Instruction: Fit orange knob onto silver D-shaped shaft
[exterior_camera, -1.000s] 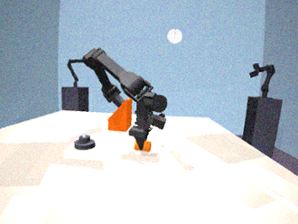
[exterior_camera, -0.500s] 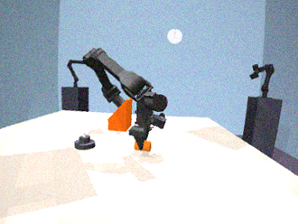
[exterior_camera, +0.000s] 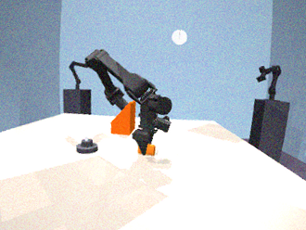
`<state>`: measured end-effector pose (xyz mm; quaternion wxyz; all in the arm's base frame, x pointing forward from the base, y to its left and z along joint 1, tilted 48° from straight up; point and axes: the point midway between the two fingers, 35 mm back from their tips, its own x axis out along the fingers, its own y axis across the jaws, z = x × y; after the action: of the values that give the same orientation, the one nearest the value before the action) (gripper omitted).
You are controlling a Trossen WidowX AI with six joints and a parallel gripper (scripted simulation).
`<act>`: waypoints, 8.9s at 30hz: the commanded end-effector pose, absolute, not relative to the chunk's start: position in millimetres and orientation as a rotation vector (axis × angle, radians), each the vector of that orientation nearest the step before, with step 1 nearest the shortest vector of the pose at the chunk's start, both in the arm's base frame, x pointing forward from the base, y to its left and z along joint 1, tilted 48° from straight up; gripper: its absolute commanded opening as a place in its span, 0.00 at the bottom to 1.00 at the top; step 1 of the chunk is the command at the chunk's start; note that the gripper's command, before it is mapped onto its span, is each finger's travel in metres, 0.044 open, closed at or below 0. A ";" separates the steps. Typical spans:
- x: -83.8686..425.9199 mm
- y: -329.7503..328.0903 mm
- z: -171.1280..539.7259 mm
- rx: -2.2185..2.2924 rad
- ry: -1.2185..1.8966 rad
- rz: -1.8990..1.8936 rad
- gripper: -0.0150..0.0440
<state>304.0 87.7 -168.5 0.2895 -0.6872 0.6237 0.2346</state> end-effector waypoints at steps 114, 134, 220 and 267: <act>302.0 95.3 -167.8 -1.709 1.520 0.796 0.56; 300.3 88.7 -151.0 -1.525 1.328 0.992 0.56; 297.8 58.0 -122.9 -1.070 0.869 1.335 0.83; 286.2 130.0 -50.3 -1.848 1.660 0.634 1.00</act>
<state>283.0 129.3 -54.1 0.2966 -0.6752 0.6224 0.2621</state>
